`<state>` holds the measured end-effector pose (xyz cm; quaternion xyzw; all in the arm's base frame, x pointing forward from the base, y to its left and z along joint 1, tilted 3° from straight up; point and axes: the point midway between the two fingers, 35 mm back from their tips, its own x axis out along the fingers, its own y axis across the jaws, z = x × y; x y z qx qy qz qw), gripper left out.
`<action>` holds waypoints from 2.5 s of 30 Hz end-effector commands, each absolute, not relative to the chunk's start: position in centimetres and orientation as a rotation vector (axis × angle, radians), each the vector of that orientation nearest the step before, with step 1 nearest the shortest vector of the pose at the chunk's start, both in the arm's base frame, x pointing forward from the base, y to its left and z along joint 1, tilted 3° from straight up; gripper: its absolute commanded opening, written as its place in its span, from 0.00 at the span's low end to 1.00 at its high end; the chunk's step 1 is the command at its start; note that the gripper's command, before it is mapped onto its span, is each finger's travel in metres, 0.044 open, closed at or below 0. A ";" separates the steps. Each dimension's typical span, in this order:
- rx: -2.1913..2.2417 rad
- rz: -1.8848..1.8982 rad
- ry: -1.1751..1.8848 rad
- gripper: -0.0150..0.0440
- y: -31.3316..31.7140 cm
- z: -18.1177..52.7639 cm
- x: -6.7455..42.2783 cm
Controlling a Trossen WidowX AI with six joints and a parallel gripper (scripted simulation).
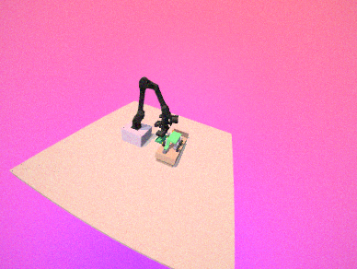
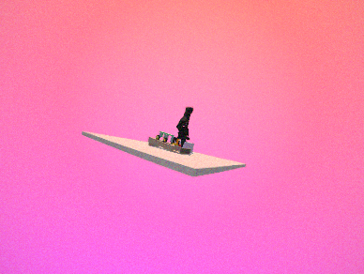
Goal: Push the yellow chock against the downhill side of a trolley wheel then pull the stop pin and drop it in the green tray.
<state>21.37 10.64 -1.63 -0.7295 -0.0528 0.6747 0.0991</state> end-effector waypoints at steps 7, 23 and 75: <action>-2.152 2.003 -0.162 0.58 10.3 -2.0 21.2; -2.152 2.003 -0.161 0.58 9.6 -2.5 21.3; -2.153 2.003 -0.160 1.00 8.8 -0.2 20.8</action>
